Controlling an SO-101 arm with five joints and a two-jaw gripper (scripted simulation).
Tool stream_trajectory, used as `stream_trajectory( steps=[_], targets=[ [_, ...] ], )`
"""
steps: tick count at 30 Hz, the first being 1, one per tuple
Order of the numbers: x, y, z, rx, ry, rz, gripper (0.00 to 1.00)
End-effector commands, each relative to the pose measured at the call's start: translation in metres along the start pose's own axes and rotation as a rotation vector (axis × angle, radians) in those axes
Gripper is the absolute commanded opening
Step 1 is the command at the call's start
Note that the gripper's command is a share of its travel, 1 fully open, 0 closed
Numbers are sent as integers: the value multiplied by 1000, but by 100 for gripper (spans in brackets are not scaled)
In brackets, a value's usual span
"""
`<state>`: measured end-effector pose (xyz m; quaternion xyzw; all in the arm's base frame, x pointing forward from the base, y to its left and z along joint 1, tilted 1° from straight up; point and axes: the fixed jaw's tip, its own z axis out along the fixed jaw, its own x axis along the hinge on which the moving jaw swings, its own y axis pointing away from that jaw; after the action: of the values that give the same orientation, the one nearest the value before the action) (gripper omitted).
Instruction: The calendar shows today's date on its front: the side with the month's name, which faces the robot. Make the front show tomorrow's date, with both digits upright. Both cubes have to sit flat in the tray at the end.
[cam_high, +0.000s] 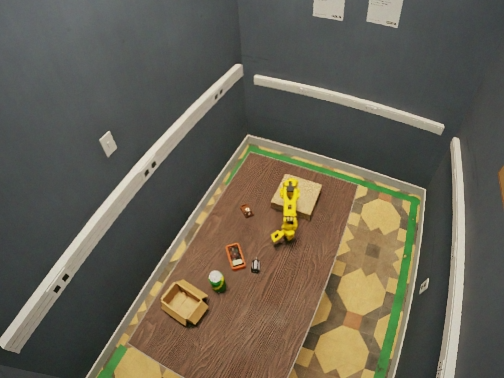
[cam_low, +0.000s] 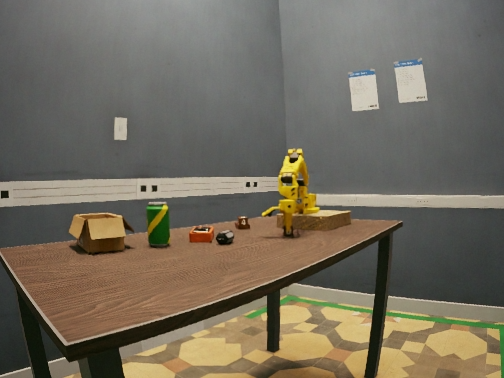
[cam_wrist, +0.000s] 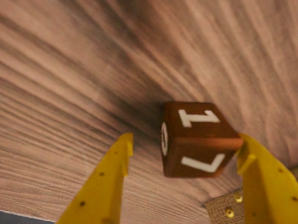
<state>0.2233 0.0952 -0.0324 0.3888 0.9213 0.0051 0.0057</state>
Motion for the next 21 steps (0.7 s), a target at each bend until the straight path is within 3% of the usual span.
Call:
stream_trajectory(
  steps=[1,21],
  targets=[
    [4,-5,6,28,12,6,35],
    [4,-8,6,28,12,10,31]
  ],
)
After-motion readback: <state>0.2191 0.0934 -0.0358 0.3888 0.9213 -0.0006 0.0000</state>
